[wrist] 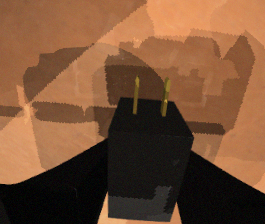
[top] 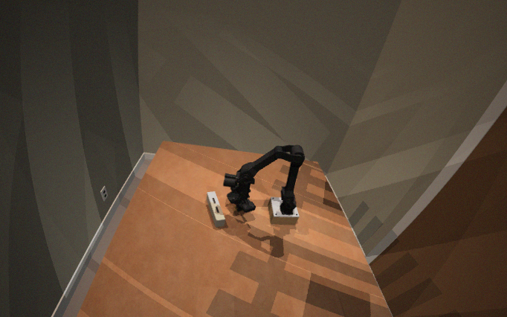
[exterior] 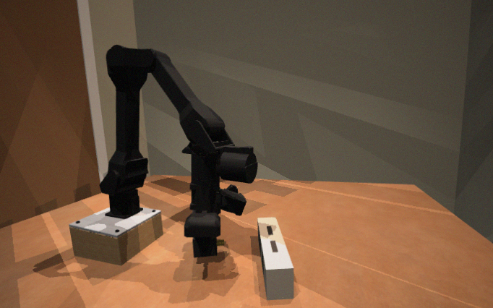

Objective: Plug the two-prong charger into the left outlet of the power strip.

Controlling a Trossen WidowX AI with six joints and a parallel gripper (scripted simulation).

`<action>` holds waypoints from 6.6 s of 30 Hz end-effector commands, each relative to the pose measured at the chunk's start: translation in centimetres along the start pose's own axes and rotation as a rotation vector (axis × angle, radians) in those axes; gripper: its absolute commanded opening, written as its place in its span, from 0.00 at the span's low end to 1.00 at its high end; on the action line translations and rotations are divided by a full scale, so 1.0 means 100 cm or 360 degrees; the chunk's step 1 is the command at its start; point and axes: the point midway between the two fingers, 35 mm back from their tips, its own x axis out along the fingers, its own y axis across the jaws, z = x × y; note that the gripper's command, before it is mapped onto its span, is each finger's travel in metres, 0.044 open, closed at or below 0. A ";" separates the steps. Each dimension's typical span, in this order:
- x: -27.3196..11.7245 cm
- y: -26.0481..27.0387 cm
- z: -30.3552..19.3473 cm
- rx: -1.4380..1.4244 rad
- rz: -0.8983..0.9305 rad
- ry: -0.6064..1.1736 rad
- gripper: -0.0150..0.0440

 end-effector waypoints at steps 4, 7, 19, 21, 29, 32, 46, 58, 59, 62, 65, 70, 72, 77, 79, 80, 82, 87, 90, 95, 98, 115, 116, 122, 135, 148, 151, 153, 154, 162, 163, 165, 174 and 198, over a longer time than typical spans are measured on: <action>0.002 0.002 0.010 0.0055 0.0007 -0.0015 0.25; 0.002 0.002 0.013 0.0060 0.0007 -0.0016 0.25; 0.002 0.001 0.029 0.0085 0.0009 -0.0017 0.25; 0.002 0.001 0.031 0.0089 0.0009 -0.0018 0.25; 0.002 0.001 0.042 0.0106 0.0011 -0.0019 0.25; 0.002 0.001 0.046 0.0112 0.0011 -0.0019 0.25; 0.003 0.003 0.065 0.0141 0.0014 -0.0021 0.25; 0.003 0.004 0.068 0.0147 0.0014 -0.0021 0.25; 0.003 0.004 0.068 0.0147 0.0014 -0.0021 0.25; 0.003 0.004 0.068 0.0147 0.0014 -0.0021 0.25; 0.003 0.004 0.068 0.0147 0.0014 -0.0021 0.25; 0.003 0.005 0.069 0.0147 0.0014 -0.0021 0.25; 0.003 0.005 0.069 0.0147 0.0014 -0.0021 0.25; 0.003 0.005 0.070 0.0147 0.0014 -0.0021 0.25; 0.003 0.005 0.070 0.0147 0.0014 -0.0021 0.25; 0.003 0.005 0.071 0.0147 0.0014 -0.0021 0.25; 0.003 0.005 0.071 0.0147 0.0014 -0.0021 0.25; 0.003 0.004 0.072 0.0147 0.0014 -0.0021 0.25; 0.003 0.004 0.072 0.0147 0.0014 -0.0021 0.25; 0.003 0.004 0.073 0.0147 0.0014 -0.0021 0.25; 0.002 0.004 0.073 0.0147 0.0014 -0.0022 0.25; 0.002 0.004 0.076 0.0147 0.0014 -0.0022 0.25; 0.002 0.004 0.076 0.0147 0.0014 -0.0022 0.25; 0.002 0.004 0.077 0.0147 0.0014 -0.0022 0.25; 0.002 0.004 0.077 0.0147 0.0014 -0.0022 0.25; 0.003 0.004 0.077 0.0147 0.0014 -0.0022 0.25; 0.002 0.004 0.078 0.0147 0.0014 -0.0022 0.25; 0.002 0.004 0.078 0.0147 0.0014 -0.0022 0.25; 0.002 0.004 0.078 0.0147 0.0014 -0.0022 0.25; 0.002 0.004 0.078 0.0147 0.0014 -0.0022 0.25; 0.002 0.004 0.078 0.0147 0.0014 -0.0022 0.25; 0.002 0.004 0.078 0.0147 0.0014 -0.0022 0.25; 0.002 0.004 0.080 0.0147 0.0014 -0.0022 0.25; 0.001 0.003 0.084 0.0147 0.0014 -0.0023 0.25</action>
